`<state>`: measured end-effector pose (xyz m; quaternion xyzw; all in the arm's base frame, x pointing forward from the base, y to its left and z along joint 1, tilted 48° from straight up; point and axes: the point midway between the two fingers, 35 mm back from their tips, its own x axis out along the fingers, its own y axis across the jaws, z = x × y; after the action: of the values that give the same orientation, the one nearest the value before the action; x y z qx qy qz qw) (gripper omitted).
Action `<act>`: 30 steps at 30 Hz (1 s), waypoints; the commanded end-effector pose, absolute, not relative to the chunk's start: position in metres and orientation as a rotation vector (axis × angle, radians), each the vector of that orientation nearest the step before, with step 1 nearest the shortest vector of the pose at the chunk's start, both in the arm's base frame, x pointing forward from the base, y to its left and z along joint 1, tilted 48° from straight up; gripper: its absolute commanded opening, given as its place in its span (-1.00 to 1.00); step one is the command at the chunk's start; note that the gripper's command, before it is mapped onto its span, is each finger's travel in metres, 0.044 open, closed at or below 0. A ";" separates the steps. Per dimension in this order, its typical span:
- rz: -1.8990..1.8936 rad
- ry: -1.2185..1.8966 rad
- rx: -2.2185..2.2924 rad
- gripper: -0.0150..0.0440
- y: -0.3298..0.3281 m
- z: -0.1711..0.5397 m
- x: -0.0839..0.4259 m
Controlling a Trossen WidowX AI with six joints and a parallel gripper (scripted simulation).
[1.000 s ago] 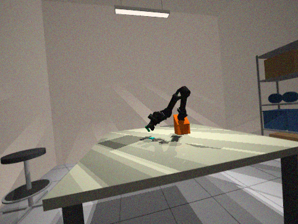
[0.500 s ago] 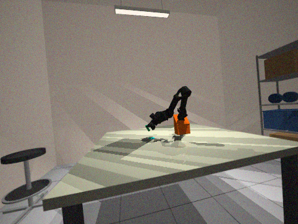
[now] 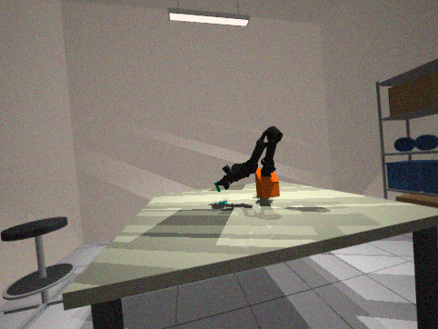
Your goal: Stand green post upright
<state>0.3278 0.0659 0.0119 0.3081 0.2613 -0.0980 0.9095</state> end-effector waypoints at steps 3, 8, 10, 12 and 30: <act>-0.209 0.489 0.668 -0.42 0.064 0.019 0.324; -0.212 0.455 0.690 -0.42 0.064 0.024 0.321; -0.213 0.442 0.699 -0.42 0.063 0.026 0.320; -0.214 0.428 0.708 -0.42 0.063 0.027 0.318; -0.221 0.308 0.796 -0.42 0.059 0.045 0.305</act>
<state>0.3086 0.0608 0.0396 0.3740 0.1631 -0.1064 0.9068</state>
